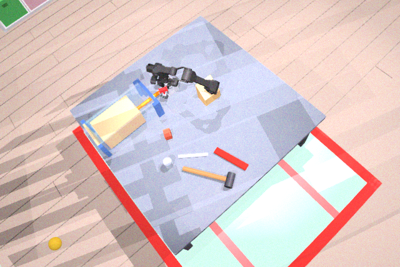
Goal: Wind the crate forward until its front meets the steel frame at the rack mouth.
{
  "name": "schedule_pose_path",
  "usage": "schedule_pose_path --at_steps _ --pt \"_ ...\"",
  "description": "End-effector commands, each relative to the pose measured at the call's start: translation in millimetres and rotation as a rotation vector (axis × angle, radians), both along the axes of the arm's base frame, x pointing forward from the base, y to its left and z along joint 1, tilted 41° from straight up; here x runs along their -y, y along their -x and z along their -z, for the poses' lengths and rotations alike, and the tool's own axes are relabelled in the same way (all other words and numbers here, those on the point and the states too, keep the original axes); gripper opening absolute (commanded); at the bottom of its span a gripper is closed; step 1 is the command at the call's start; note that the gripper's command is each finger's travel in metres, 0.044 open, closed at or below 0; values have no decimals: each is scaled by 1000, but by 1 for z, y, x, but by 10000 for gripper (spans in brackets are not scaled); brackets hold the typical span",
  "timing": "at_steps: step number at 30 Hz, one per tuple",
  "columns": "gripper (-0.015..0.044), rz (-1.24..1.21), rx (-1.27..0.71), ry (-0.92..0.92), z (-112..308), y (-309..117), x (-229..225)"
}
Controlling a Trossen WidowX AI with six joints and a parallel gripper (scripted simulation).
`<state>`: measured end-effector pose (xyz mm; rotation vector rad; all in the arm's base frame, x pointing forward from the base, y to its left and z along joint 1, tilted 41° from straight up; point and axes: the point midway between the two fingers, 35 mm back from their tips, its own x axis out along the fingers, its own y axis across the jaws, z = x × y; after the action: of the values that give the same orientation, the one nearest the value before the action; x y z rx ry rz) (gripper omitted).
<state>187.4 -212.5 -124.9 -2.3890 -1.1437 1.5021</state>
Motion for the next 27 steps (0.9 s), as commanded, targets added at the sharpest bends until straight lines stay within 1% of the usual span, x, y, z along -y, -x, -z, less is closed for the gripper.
schedule_pose_path --at_steps 1,27 --pt "0 3 -11 -1 4 -2 -2" --pt "0 -27 13 5 3 -1 -2"
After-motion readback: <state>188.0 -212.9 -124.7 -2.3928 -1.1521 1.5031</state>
